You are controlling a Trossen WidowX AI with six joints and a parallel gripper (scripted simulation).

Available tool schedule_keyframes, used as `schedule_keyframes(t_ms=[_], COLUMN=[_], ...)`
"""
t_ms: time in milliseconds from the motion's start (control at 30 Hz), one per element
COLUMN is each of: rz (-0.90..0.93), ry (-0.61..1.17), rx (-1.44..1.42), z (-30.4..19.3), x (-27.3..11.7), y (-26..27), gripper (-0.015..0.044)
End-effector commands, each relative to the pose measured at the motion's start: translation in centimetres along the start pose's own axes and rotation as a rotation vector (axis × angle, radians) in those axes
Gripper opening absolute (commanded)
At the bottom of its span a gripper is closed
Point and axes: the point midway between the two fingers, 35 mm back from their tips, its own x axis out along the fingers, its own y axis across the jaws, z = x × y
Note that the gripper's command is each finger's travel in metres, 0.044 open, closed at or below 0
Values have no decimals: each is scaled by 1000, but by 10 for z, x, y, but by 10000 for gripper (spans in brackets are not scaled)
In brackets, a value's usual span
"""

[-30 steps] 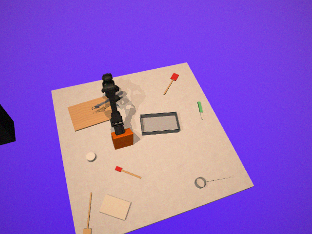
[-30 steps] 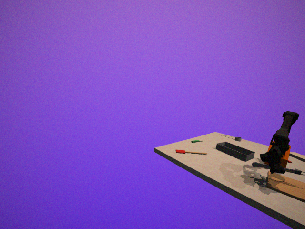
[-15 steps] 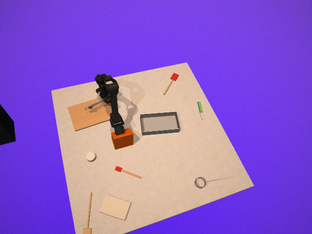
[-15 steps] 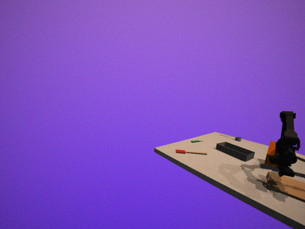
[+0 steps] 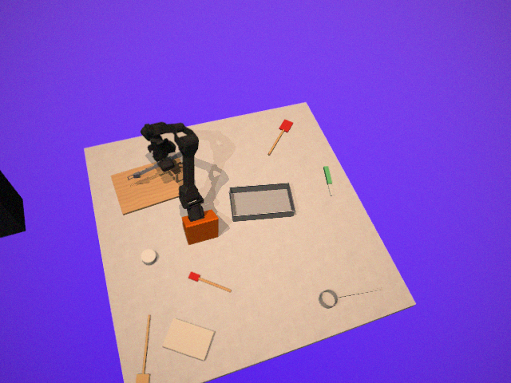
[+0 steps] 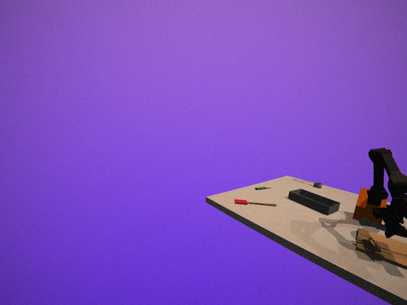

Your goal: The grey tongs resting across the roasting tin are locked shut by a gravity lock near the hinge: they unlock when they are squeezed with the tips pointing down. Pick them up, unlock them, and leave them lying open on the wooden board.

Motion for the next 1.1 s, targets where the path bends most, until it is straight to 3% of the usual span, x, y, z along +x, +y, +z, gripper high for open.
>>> schedule_keyframes(t_ms=[0,667,1067], rz=[22,144,114], ry=[-2,21,62], rx=[23,155,151], z=[-10,-71,-71], x=[-6,-36,-33], y=[4,8,5], gripper=[-150,-150,-150])
